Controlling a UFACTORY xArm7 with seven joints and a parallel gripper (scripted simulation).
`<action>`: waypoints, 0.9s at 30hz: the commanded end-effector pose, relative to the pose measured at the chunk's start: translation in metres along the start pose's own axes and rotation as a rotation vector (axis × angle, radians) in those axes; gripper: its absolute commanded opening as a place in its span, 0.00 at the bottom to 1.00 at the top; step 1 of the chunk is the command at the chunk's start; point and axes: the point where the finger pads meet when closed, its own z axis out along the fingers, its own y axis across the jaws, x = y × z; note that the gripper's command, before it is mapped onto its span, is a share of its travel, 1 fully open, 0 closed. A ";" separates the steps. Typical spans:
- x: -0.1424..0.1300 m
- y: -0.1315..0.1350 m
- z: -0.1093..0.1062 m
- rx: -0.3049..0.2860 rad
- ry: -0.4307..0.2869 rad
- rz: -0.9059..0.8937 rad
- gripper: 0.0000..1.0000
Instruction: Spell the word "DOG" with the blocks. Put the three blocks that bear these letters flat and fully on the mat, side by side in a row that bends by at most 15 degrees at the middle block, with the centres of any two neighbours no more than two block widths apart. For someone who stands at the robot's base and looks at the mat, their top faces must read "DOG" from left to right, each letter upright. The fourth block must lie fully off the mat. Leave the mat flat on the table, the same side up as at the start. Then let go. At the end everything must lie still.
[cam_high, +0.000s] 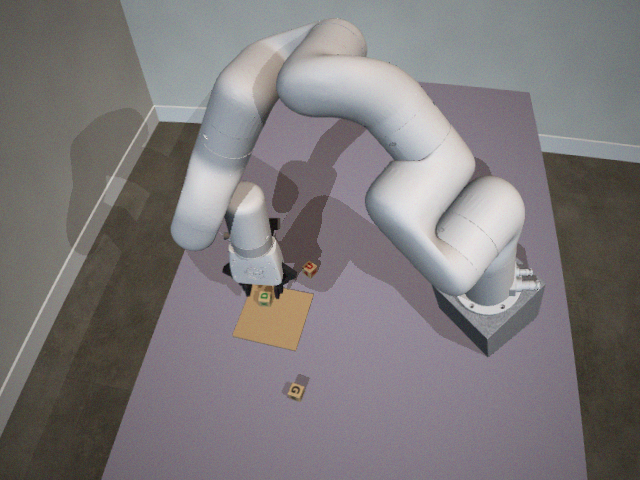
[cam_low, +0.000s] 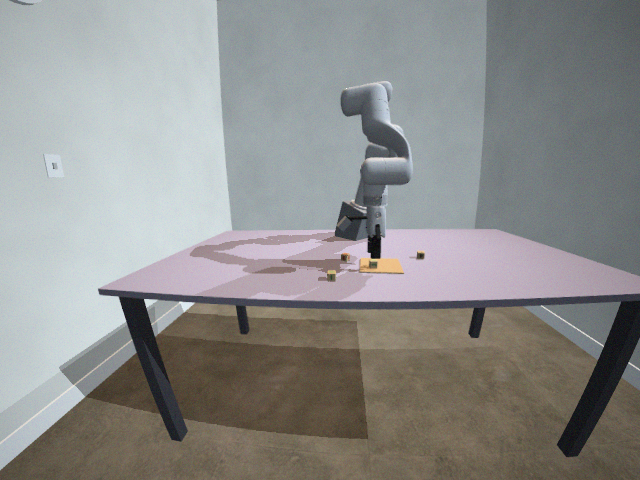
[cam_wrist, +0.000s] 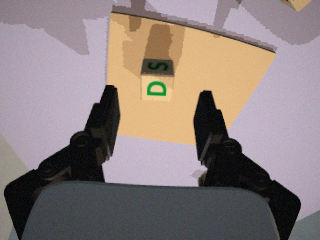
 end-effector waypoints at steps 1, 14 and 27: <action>0.000 -0.001 0.003 0.002 0.001 0.000 0.63; 0.000 -0.001 0.006 0.002 0.001 0.000 0.63; 0.000 -0.001 0.006 0.002 0.001 0.000 0.63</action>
